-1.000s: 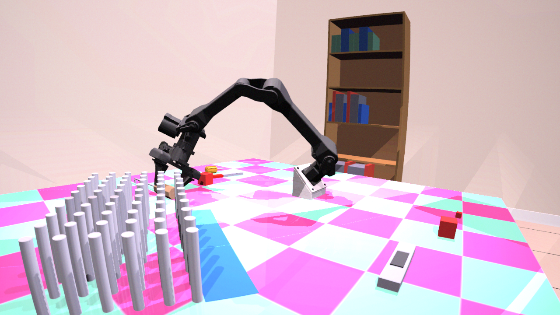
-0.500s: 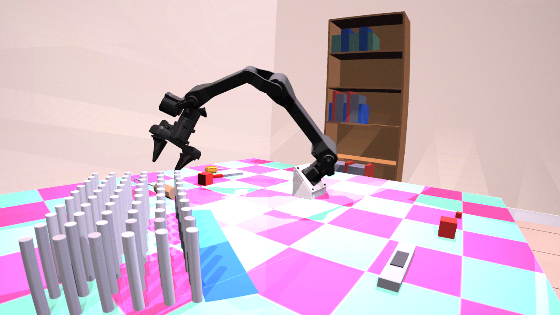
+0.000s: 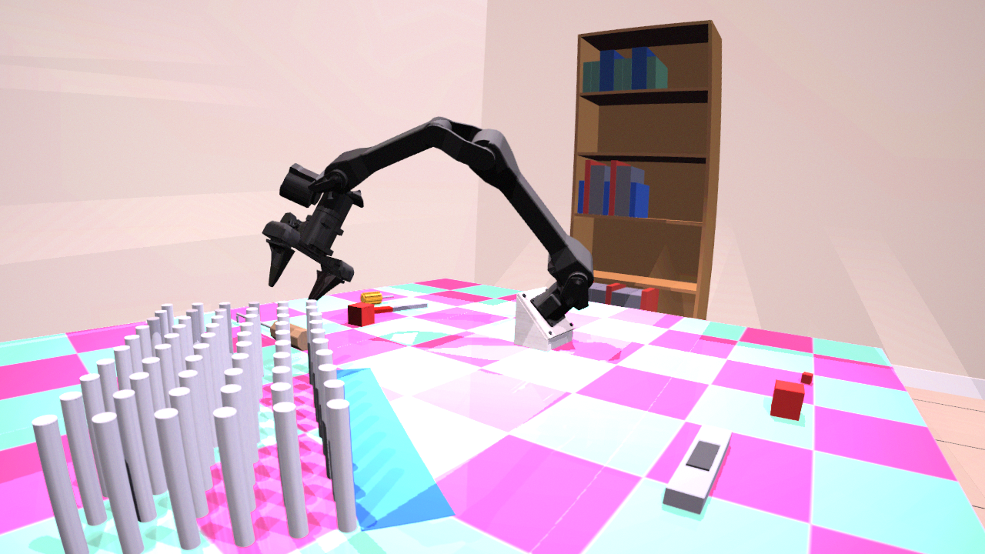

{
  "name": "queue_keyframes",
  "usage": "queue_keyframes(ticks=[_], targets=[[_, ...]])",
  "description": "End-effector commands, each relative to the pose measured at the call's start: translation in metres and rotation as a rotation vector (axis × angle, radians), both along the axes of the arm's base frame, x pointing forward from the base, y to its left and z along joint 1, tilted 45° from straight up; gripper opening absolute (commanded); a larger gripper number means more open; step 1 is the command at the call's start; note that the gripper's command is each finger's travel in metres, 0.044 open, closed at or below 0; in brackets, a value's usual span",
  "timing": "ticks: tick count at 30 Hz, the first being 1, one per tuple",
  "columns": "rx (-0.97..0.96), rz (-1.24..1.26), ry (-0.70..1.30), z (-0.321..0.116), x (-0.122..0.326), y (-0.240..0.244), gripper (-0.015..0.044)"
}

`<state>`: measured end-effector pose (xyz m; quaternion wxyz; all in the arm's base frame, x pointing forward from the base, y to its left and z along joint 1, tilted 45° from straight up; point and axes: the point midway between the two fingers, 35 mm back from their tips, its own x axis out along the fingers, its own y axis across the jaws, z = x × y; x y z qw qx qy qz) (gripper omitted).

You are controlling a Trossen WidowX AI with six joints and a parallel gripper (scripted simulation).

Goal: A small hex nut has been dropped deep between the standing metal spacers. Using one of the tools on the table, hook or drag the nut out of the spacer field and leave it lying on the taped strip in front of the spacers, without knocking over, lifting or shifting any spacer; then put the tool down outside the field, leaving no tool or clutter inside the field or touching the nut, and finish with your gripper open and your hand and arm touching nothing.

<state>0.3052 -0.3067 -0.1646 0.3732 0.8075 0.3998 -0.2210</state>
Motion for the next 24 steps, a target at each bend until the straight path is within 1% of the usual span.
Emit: queue_keyframes(ticks=[1, 3, 5, 10, 15, 20, 24], targets=[[-0.017, 0.017, -0.005, 0.0, 0.0, 0.0, 0.044], [-0.11, 0.122, -0.045, -0.001, 0.001, 0.001, 0.044], [-0.247, 0.285, -0.106, -0.003, 0.002, 0.004, 0.044], [-0.556, 0.718, -0.262, -0.006, 0.006, 0.008, 0.044], [-0.813, 1.18, -0.428, -0.008, 0.009, 0.011, 0.044], [-1.007, 1.668, -0.612, -0.008, 0.011, 0.013, 0.044], [-1.071, 1.92, -0.705, -0.007, 0.013, 0.013, 0.044]])
